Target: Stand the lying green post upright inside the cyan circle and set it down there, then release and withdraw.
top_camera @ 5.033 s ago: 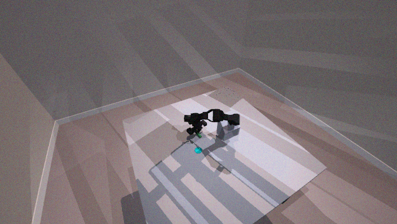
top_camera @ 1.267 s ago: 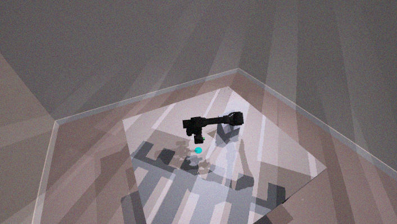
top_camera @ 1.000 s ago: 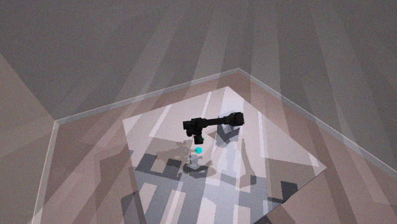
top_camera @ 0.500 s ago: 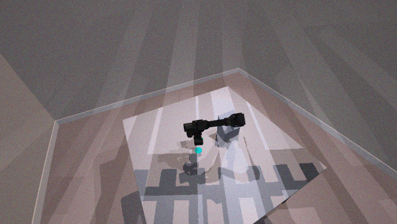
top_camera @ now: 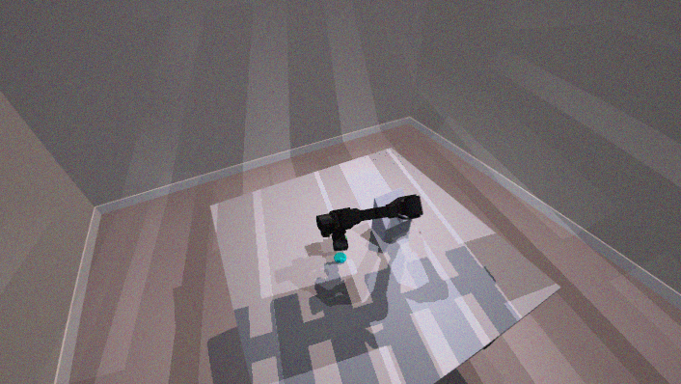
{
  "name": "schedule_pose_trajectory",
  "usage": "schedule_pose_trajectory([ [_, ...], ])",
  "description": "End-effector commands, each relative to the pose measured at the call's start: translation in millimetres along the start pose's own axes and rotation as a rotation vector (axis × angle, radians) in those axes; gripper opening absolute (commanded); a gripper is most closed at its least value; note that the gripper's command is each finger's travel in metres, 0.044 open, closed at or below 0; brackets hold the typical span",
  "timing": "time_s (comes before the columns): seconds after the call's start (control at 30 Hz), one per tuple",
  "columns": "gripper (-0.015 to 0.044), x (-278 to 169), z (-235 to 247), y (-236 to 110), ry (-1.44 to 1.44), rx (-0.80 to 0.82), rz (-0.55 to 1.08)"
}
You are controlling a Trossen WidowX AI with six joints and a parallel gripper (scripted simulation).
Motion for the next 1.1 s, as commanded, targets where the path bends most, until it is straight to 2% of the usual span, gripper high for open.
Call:
schedule_pose_trajectory([
  [0.0,0.0022,-1,0,3,-0.002,-0.019,-0.025],
  [1.07,0.0022,-12,4,26,-0.026,-0.123,-0.195],
])
Point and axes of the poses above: the point midway between the two fingers, 35 mm back from their tips, its own y axis out along the fingers, its own z axis across the jaws, x = y × z, the point moved 10 cm from there along -y, back along the fingers, and after that the axes turned 3 degrees about y, right-handed, at the moved point
